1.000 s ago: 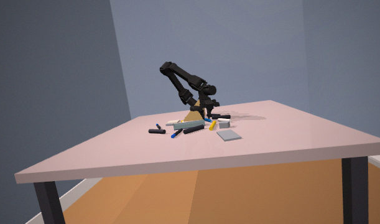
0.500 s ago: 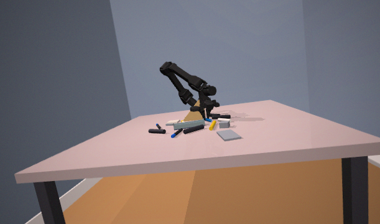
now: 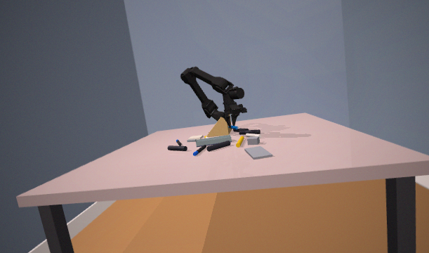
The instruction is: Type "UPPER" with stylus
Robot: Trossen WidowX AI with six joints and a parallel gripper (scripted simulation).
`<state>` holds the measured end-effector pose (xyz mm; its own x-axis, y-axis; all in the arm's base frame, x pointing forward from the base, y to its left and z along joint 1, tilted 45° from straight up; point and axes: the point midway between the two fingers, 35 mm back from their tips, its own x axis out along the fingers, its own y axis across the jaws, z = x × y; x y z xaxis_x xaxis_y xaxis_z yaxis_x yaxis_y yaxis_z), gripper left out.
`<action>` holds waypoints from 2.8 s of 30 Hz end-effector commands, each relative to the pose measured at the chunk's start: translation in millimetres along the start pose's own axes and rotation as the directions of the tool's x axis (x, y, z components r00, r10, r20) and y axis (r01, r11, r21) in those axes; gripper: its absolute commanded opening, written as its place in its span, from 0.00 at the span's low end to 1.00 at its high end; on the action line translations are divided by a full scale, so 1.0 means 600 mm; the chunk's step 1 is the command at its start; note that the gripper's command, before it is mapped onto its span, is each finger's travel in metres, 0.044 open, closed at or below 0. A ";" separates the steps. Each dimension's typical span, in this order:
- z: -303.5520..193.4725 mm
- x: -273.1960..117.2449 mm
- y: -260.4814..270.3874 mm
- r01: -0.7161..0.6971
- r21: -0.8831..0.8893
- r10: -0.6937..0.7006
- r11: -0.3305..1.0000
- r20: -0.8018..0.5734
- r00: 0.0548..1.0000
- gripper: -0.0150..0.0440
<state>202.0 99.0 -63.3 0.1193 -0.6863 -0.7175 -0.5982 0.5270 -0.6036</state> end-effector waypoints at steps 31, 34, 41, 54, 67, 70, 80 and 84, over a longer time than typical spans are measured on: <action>0.044 -0.008 -0.020 -0.044 0.899 0.034 0.436 0.033 0.999 0.25; 0.047 -0.007 -0.023 -0.043 0.942 0.038 0.332 0.033 0.999 0.25; 0.055 -0.007 -0.029 -0.036 0.996 0.044 0.082 0.032 0.999 0.25; 0.056 -0.006 -0.035 -0.009 0.940 0.021 -0.341 0.017 1.000 0.25; 0.057 -0.005 -0.041 -0.002 0.721 -0.001 -0.693 0.002 1.000 0.25; 0.057 -0.005 -0.042 -0.002 0.706 -0.002 -0.708 0.001 1.000 0.25; 0.058 0.010 -0.042 -0.003 0.706 -0.002 -0.708 0.002 1.000 0.25; 0.058 0.020 -0.042 -0.003 0.706 -0.002 -0.708 0.002 1.000 0.25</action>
<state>245.3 98.9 -65.6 0.1203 -0.6823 -0.7211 0.9823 -0.0232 0.1858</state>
